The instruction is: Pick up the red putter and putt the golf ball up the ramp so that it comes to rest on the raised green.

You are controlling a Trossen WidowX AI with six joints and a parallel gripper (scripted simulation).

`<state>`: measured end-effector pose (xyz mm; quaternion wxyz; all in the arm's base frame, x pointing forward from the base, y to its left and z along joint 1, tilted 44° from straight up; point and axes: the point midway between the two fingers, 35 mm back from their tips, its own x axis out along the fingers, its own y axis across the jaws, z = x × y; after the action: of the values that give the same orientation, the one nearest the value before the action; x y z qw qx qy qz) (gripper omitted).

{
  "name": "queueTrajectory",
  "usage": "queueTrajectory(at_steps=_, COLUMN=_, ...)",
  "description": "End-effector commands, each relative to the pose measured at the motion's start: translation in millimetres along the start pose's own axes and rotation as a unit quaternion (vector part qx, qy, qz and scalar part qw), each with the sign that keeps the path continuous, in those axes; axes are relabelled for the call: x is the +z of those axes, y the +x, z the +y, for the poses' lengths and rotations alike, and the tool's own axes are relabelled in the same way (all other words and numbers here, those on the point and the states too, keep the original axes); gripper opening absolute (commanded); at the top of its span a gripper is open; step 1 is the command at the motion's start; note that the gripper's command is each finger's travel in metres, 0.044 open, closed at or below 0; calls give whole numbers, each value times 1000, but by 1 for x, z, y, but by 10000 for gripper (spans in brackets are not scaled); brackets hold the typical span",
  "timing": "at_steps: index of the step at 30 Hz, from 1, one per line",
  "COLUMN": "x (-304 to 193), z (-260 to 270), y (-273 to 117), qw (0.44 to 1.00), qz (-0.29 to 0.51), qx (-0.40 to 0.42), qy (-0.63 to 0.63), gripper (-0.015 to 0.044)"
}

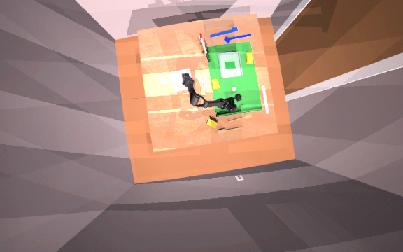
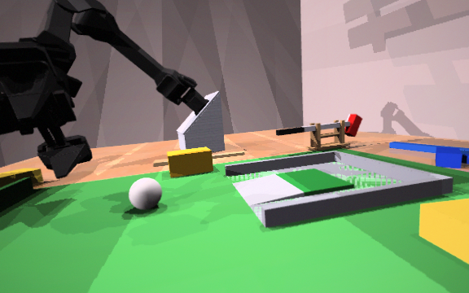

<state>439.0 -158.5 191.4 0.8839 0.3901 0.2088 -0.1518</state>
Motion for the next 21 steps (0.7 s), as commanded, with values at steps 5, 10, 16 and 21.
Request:
queueTrajectory(at_steps=5, x=-134, z=6, y=40, qw=975, qz=162, qx=-43, qy=-143, gripper=440)
queueTrajectory(at_steps=10, x=-182, z=6, y=46, qw=946, qz=217, qx=-52, qy=-237, gripper=440)
queueTrajectory(at_steps=16, x=-266, z=3, y=40, qw=849, qz=308, qx=-52, qy=-426, gripper=440)
queueTrajectory(at_steps=21, x=-344, z=-10, y=20, qw=690, qz=387, qx=-32, qy=-611, gripper=440)
